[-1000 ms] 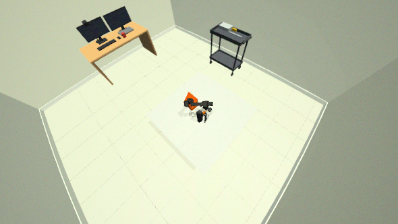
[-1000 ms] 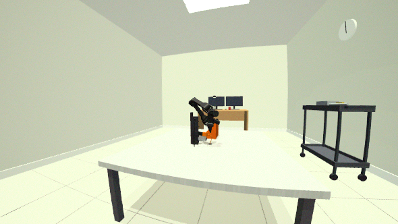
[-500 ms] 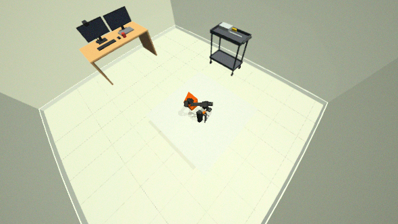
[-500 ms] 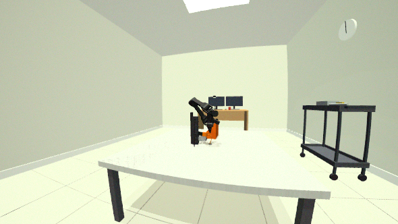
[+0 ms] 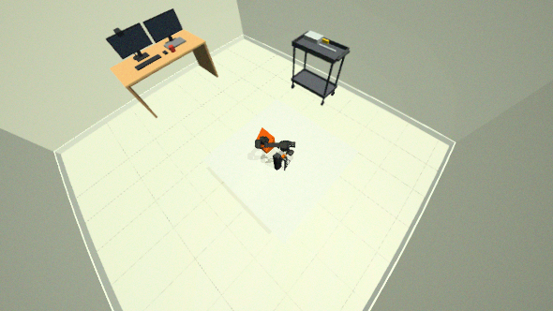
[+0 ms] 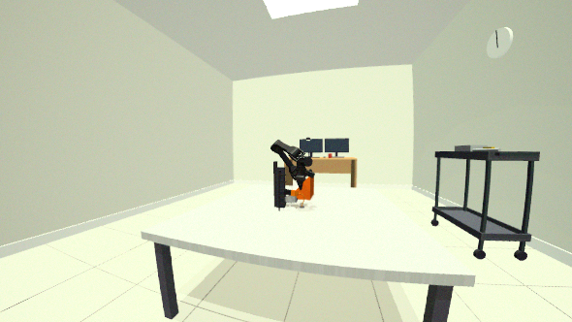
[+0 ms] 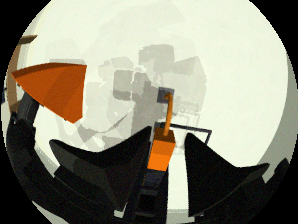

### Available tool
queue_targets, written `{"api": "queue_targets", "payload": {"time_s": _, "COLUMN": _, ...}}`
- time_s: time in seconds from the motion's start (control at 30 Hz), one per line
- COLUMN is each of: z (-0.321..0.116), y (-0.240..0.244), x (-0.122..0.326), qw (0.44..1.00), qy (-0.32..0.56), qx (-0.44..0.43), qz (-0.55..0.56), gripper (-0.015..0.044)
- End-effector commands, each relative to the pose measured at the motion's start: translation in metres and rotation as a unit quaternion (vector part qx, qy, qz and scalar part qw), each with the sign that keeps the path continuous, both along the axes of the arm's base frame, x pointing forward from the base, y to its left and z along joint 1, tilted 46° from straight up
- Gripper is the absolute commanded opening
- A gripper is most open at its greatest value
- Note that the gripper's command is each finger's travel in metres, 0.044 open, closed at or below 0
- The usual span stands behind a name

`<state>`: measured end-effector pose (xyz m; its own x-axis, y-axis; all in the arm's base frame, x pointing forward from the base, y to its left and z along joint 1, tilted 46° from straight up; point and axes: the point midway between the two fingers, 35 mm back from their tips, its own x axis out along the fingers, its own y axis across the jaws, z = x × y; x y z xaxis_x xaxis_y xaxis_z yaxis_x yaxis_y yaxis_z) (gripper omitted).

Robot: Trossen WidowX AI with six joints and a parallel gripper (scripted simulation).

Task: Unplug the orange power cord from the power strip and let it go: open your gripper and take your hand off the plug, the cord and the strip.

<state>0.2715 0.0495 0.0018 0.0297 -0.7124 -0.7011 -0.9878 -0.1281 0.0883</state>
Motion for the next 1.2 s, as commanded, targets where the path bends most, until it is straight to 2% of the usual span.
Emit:
{"api": "queue_targets", "payload": {"time_s": 0.0, "z": 0.006, "y": -0.008, "x": 0.001, "qw": 1.000, "qy": 0.003, "qx": -0.004, "qz": -0.001, "gripper": 0.0160}}
{"api": "queue_targets", "payload": {"time_s": 0.57, "z": 0.024, "y": -0.026, "x": 0.003, "qw": 1.000, "qy": 0.003, "qx": -0.005, "qz": -0.001, "gripper": 0.0160}}
{"api": "queue_targets", "payload": {"time_s": 1.17, "z": 0.016, "y": -0.034, "x": 0.003, "qw": 1.000, "qy": 0.003, "qx": -0.005, "qz": -0.001, "gripper": 0.0160}}
